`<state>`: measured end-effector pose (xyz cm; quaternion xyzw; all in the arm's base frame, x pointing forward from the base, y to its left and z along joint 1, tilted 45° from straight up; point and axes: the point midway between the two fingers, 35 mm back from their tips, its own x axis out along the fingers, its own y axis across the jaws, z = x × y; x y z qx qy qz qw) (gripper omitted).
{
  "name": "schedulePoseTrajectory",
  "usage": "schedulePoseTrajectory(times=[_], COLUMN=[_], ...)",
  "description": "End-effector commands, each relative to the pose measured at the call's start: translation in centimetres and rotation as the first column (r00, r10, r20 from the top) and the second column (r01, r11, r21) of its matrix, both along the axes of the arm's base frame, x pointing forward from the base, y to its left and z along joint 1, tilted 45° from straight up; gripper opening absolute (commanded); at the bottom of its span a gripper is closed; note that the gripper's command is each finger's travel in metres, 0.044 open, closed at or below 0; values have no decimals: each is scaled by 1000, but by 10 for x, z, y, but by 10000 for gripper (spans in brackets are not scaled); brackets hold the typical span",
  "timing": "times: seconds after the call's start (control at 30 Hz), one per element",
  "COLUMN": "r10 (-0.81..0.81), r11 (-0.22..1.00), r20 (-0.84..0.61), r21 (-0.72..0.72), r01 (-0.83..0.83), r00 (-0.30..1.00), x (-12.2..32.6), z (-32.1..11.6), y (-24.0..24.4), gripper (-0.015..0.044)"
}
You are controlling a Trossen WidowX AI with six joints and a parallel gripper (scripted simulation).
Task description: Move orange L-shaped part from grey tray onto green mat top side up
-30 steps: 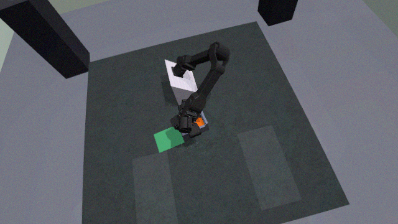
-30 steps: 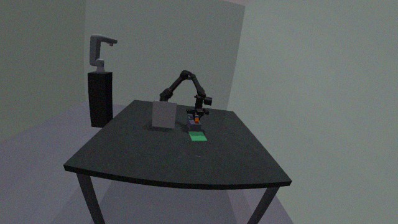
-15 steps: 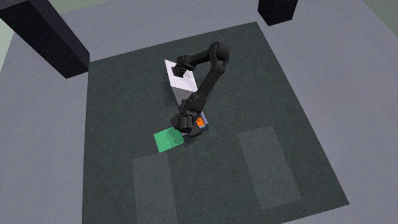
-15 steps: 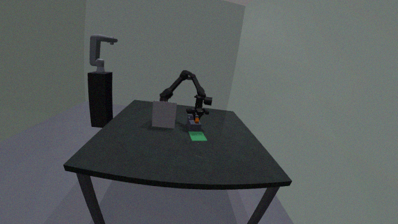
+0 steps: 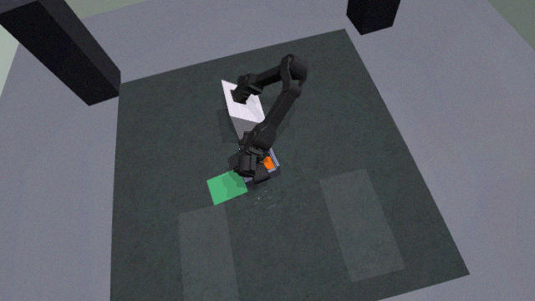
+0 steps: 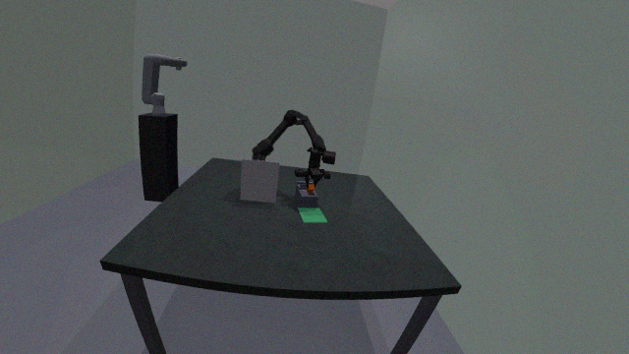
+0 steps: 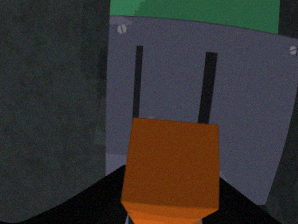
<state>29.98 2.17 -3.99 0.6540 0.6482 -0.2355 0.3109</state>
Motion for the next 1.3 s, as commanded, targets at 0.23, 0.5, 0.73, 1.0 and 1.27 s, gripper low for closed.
schedulePoseTrajectory(times=[0.23, 0.5, 0.73, 1.0, 1.27], r10=[0, 0, 0, 0, 0], r11=[1000, 1000, 1000, 1000, 1000], r20=[5, 4, 4, 4, 4], r21=[0, 0, 0, -1, -1], r01=[0, 0, 0, 0, 0], r00=[1000, 1000, 1000, 1000, 1000], x=[0, -1, -1, -2, -3], z=[14, 23, 31, 40, 49], y=[-13, -22, -30, -39, -48], gripper=[0, 0, 0, 0, 0])
